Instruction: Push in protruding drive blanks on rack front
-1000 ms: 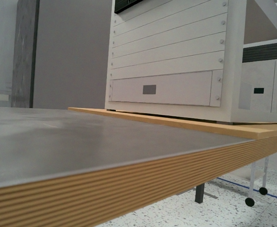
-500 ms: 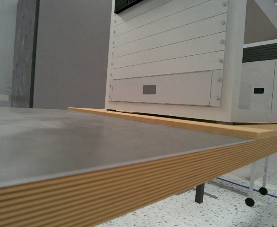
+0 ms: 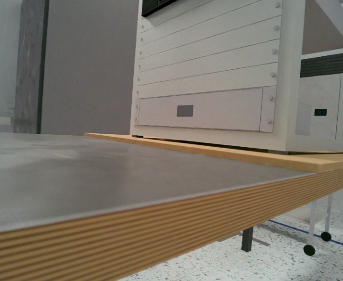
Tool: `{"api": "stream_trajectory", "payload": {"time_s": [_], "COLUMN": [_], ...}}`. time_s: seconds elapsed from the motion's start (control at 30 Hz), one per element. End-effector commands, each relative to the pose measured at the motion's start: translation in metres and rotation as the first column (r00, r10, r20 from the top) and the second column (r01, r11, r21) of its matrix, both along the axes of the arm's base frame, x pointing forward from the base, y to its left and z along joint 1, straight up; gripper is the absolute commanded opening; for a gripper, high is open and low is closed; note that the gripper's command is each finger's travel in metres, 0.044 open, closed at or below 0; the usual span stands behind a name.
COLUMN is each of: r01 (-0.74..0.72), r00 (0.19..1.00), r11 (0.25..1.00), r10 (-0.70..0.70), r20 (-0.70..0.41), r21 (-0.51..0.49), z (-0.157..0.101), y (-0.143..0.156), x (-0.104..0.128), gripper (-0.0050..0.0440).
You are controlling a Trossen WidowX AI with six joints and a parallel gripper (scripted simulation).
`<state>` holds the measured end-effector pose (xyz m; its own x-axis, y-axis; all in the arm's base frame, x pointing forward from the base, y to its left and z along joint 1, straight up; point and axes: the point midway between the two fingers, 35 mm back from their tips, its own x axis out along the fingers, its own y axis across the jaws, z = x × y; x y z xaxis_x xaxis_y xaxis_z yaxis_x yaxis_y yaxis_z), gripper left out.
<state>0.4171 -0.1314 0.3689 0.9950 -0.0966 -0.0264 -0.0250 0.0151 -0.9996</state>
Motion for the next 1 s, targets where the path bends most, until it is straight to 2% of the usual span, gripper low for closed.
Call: {"api": "stream_trajectory", "payload": {"time_s": [0.0,0.97], "r01": [-0.001,-0.001], "r00": [1.0,1.0], "r11": [1.0,1.0], "r10": [0.001,0.001], "r20": [0.024,0.024], "r21": [-0.013,-0.013], "z": [0.0114,0.0114], "y": [0.001,0.0007], "x": [0.0011,0.0035], "gripper": [-0.005,-0.005]}}
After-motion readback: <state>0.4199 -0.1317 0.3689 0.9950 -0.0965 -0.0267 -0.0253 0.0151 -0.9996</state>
